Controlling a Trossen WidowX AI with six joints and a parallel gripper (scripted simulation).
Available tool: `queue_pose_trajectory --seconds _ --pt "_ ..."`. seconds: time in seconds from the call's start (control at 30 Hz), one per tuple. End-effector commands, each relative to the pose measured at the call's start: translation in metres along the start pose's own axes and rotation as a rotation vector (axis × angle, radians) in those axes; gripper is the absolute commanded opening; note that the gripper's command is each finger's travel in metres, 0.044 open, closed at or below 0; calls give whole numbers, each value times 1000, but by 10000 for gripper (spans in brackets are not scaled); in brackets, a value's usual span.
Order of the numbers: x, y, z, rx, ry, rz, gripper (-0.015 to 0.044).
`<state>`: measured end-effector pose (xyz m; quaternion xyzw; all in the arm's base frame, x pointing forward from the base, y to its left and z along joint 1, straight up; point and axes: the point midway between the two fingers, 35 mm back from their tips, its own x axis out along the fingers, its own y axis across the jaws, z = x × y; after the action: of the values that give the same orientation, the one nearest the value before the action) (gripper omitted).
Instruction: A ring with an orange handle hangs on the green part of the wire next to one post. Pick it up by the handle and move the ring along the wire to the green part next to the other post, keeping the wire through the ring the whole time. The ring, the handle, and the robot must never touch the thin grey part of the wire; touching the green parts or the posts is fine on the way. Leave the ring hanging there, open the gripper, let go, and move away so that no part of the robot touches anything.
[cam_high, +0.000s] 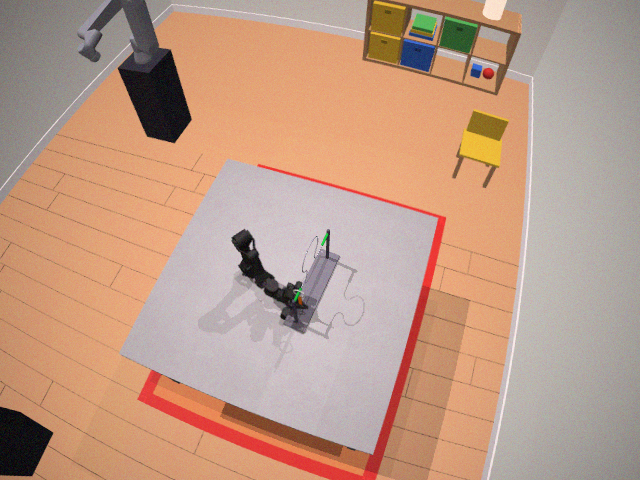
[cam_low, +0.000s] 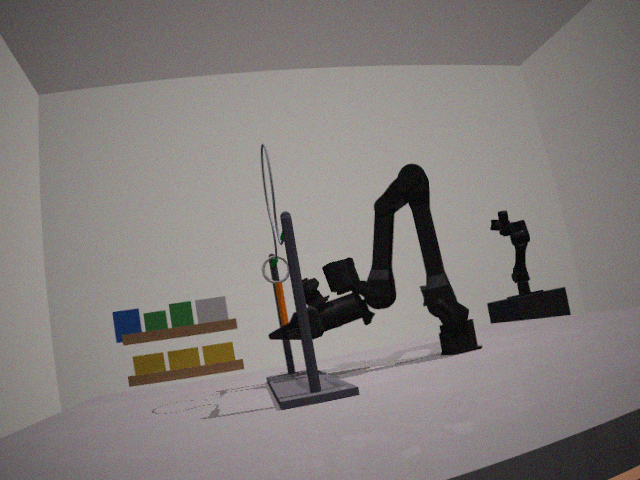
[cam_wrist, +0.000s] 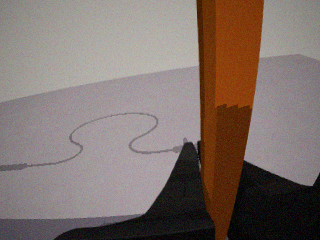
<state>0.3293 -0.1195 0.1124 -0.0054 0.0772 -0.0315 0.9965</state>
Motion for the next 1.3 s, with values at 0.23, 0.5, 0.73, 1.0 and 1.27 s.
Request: queue_pose_trajectory --seconds 0.23,0.5,0.73,1.0,1.27 --pt "0 0 0 0 0 0 -150" --pt "0 0 2 0 0 0 -150" --pt "-2 -1 13 1 -1 0 -150" --pt "-3 -1 18 2 -1 -1 -150" --pt "-3 -1 18 2 -1 -1 -150"
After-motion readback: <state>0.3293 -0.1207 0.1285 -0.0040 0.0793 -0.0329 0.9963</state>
